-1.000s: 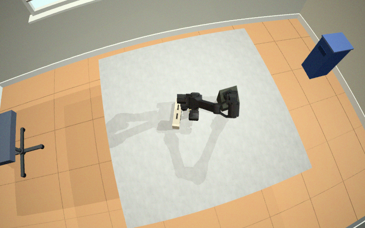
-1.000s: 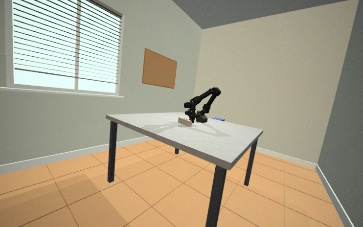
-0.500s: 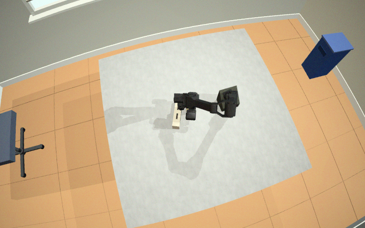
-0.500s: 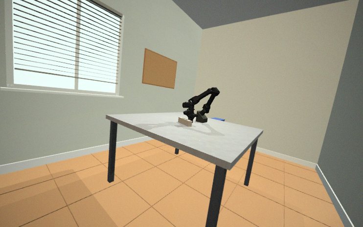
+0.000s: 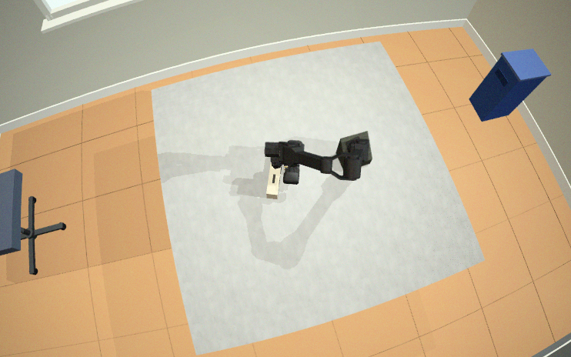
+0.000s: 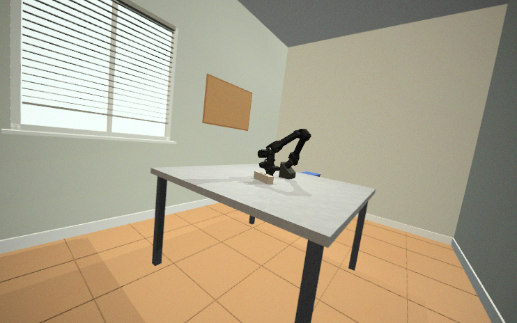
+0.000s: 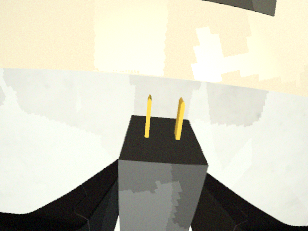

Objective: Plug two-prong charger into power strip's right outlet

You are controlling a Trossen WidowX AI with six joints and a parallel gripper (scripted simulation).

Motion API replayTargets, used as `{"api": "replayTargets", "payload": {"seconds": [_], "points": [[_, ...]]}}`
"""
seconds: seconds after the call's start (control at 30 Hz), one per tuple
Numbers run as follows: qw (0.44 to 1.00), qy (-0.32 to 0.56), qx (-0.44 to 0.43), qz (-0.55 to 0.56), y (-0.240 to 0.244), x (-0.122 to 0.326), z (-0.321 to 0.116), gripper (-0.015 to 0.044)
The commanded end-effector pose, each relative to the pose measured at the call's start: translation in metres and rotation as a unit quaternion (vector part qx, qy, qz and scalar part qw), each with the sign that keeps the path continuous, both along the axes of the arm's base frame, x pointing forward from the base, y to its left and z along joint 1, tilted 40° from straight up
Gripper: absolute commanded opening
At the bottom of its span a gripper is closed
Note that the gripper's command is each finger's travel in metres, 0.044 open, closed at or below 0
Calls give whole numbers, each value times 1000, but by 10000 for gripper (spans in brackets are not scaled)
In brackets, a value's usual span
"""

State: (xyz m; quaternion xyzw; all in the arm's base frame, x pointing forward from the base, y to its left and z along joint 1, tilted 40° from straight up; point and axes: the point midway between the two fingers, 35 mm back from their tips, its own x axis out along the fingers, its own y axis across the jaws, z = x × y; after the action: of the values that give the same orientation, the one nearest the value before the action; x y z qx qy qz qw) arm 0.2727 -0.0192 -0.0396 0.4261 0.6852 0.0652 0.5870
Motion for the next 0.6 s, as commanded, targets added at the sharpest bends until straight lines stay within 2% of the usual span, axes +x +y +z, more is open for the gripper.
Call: {"api": "replayTargets", "payload": {"seconds": [0.0,0.57], "points": [[1000,3,1,-2,-1,2,-1,0],[1000,3,1,-2,-2,5,-1,0]]}}
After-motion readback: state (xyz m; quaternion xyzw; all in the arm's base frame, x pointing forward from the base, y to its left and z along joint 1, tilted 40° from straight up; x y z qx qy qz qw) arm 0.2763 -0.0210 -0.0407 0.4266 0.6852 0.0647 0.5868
